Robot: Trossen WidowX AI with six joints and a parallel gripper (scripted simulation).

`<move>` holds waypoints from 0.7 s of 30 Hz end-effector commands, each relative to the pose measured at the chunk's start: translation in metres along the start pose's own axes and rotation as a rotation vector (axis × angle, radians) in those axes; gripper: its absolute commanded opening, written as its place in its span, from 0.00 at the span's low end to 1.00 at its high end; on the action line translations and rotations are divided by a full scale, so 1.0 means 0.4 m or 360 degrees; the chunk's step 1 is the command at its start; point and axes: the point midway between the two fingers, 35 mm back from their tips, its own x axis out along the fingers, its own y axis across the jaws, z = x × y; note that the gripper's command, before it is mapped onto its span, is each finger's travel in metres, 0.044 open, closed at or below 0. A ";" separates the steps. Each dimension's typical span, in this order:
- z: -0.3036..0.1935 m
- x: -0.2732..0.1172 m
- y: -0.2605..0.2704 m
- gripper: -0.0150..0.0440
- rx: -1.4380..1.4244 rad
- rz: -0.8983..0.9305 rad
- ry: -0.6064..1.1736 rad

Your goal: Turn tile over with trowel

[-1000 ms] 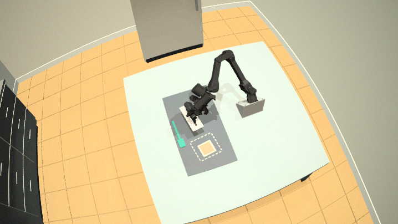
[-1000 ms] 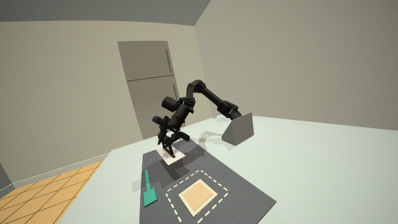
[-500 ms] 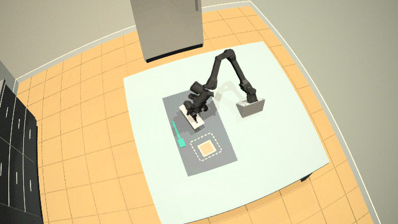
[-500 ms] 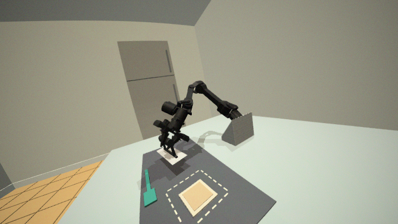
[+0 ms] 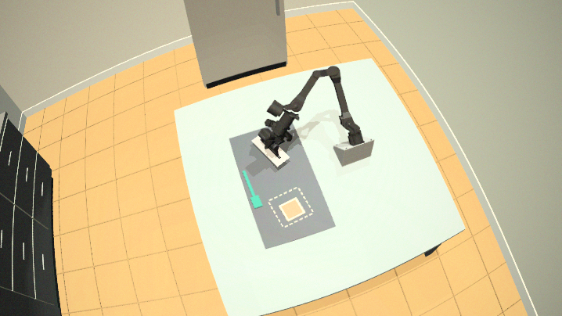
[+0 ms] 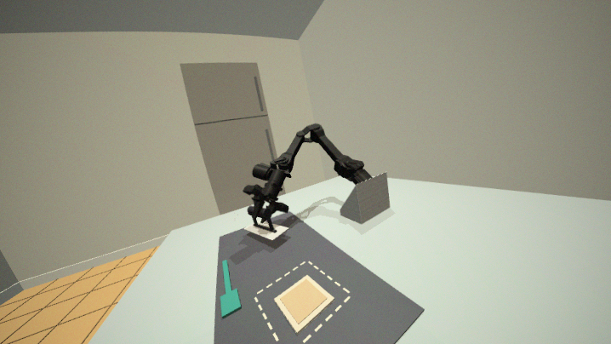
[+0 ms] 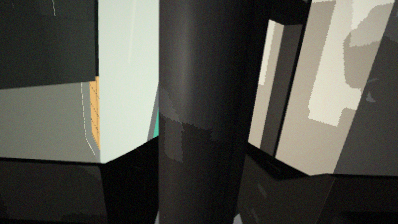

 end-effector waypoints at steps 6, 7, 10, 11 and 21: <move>0.097 -0.092 -0.065 0.25 -0.0085 0.0096 0.0047; 0.098 -0.093 -0.066 0.25 -0.0086 0.0097 0.0048; 0.098 -0.093 -0.066 0.25 -0.0086 0.0097 0.0048; 0.098 -0.093 -0.066 0.25 -0.0086 0.0097 0.0048; 0.098 -0.093 -0.067 0.25 -0.0086 0.0097 0.0048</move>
